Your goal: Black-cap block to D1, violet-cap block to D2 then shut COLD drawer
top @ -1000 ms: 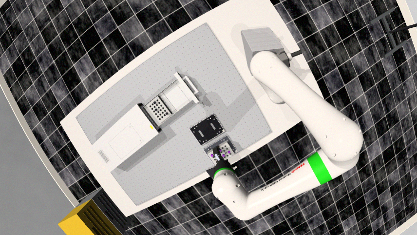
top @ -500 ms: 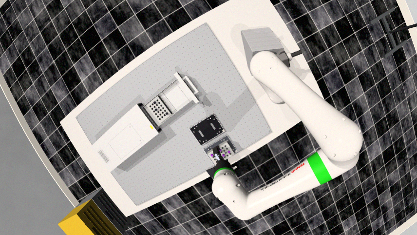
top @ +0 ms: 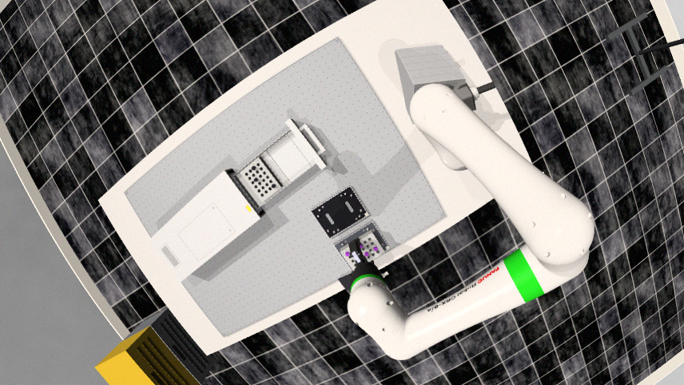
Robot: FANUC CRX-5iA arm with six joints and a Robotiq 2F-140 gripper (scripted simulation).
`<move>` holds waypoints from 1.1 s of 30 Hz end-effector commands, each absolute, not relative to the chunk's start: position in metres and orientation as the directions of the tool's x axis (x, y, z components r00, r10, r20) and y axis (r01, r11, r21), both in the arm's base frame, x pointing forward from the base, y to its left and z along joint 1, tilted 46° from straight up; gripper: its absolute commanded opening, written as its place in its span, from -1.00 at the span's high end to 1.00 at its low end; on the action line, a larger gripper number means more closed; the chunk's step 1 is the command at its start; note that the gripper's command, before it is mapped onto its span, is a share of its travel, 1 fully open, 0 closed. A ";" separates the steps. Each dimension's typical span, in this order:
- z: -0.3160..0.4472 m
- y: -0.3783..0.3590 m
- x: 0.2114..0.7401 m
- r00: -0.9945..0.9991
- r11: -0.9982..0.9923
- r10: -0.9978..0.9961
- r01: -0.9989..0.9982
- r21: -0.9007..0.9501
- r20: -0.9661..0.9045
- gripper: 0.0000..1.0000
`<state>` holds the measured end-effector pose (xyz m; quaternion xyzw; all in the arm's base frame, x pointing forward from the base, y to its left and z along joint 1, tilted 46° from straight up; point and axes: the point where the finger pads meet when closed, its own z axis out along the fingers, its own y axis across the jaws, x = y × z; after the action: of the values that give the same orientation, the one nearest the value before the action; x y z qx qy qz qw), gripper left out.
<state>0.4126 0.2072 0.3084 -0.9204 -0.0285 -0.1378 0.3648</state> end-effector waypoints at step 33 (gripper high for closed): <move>0.306 0.210 0.414 0.960 -0.732 -0.049 0.154 -0.663 0.276 0.80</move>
<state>0.4137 0.2104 0.3051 -0.9204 -0.0285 -0.1378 0.3648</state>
